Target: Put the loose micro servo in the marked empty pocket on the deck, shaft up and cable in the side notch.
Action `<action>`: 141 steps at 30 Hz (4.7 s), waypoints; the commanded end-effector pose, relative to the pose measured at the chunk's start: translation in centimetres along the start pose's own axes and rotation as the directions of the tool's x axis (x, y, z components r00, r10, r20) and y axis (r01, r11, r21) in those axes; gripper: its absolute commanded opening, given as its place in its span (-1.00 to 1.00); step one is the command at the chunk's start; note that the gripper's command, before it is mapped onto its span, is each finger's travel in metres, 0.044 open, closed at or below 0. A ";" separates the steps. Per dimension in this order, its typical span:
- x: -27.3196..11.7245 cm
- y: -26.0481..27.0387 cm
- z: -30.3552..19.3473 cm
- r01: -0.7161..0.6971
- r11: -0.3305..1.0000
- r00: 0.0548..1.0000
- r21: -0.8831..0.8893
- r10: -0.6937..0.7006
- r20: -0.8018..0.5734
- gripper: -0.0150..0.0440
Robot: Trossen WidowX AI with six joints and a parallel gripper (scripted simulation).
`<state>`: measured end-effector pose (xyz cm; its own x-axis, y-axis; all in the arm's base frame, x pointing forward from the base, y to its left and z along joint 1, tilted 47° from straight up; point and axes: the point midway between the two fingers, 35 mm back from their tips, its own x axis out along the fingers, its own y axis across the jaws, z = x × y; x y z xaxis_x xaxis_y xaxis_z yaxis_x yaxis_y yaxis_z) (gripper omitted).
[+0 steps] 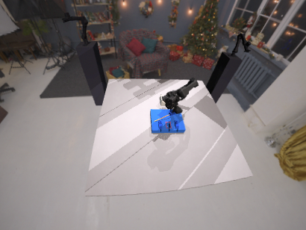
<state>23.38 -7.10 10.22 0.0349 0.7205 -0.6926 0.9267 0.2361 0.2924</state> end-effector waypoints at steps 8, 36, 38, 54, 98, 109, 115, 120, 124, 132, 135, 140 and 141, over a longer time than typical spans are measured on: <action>-0.2 -1.1 2.9 0.001 1.000 1.000 -0.018 -0.001 0.006 -0.49; -0.1 -1.1 2.9 0.005 0.590 1.000 -0.808 -0.001 0.006 -0.49; -0.1 -1.1 2.9 0.006 0.533 1.000 -0.846 -0.001 0.006 -0.49; -0.2 -0.2 3.3 0.006 0.396 1.000 -0.918 -0.001 0.006 -0.49; 1.5 9.2 7.1 0.006 0.392 1.000 -0.920 0.004 0.008 -0.49; 1.7 9.2 7.1 0.005 0.392 1.000 -0.920 0.004 0.008 -0.49; 2.0 9.2 7.1 0.005 0.392 1.000 -0.920 0.004 0.008 -0.49; 2.4 9.2 7.1 0.005 0.391 1.000 -0.920 0.004 0.007 -0.49; 2.7 9.2 7.1 0.005 0.391 1.000 -0.920 0.004 0.007 -0.49; 3.2 9.2 7.1 0.005 0.391 1.000 -0.920 0.004 0.007 -0.49; 3.5 9.2 7.1 0.005 0.391 1.000 -0.920 0.005 0.007 -0.49; 3.8 9.2 7.1 0.005 0.391 1.000 -0.920 0.005 0.007 -0.49; 3.9 9.2 7.1 0.005 0.391 1.000 -0.920 0.005 0.007 -0.49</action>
<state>34.77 -6.97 5.72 0.0405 0.7147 -0.6983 0.0130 0.6984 0.7156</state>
